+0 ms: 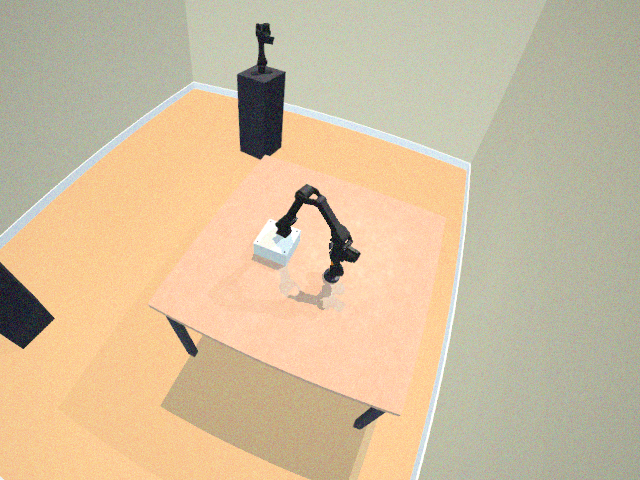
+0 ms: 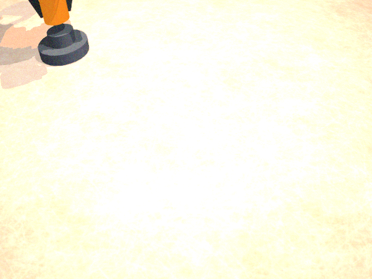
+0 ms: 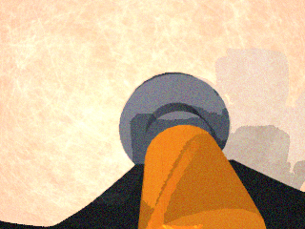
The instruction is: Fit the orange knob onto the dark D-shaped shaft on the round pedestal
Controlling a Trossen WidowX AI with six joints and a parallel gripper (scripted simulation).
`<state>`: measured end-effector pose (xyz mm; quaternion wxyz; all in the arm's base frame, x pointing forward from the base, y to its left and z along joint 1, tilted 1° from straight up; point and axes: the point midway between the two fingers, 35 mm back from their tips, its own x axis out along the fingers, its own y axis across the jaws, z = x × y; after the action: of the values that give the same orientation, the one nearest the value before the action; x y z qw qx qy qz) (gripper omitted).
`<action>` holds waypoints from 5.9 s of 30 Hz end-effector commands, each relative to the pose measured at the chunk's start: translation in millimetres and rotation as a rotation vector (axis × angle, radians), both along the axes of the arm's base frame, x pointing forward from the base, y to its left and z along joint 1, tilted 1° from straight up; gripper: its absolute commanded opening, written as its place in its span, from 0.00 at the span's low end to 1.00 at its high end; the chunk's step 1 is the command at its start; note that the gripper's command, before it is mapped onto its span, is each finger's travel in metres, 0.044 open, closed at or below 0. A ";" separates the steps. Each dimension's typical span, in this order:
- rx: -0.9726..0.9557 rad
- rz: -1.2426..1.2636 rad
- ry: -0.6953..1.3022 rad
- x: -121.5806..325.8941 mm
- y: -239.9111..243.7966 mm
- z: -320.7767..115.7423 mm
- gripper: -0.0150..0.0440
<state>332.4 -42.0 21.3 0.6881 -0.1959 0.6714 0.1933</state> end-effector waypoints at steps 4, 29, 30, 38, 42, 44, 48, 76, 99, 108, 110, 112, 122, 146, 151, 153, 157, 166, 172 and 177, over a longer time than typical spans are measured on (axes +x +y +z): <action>-0.004 0.008 0.000 -1.5 -0.5 -1.6 0.25; -0.009 0.210 0.000 1.2 -0.6 1.7 0.25; -0.009 0.218 0.000 0.8 -0.6 1.2 0.25; -0.009 0.218 0.000 -0.1 -0.8 -2.0 0.25; -0.009 0.218 0.000 0.1 -0.8 -1.9 0.25; -0.009 0.218 0.000 0.2 -0.8 -1.9 0.25; -0.009 0.218 0.000 0.5 -0.8 -2.3 0.25; -0.014 0.427 0.000 0.1 -0.7 -0.1 0.25; -0.014 0.427 0.000 1.1 -0.8 -1.5 0.25; -0.016 0.513 0.000 2.5 -0.8 3.2 0.25; -0.018 0.595 0.000 2.8 -0.8 3.3 0.25; -0.019 0.637 0.000 2.8 -0.8 2.8 0.25; -0.019 0.637 0.000 0.4 -0.5 -0.2 0.25; -0.019 0.637 0.000 1.8 -0.9 1.5 0.25; -0.020 0.690 0.000 2.3 -1.0 3.1 0.25; -0.022 0.761 0.000 2.6 -1.0 3.5 0.25; -0.024 0.846 -0.001 2.9 -1.2 2.9 0.25; -0.023 0.846 0.000 0.5 -0.9 -0.3 0.25; -0.023 0.846 0.000 0.9 -0.8 -1.8 0.25; -0.023 0.846 0.000 1.1 -0.8 -2.3 0.25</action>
<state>332.9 -42.1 19.5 0.5473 -0.4595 0.5342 0.4517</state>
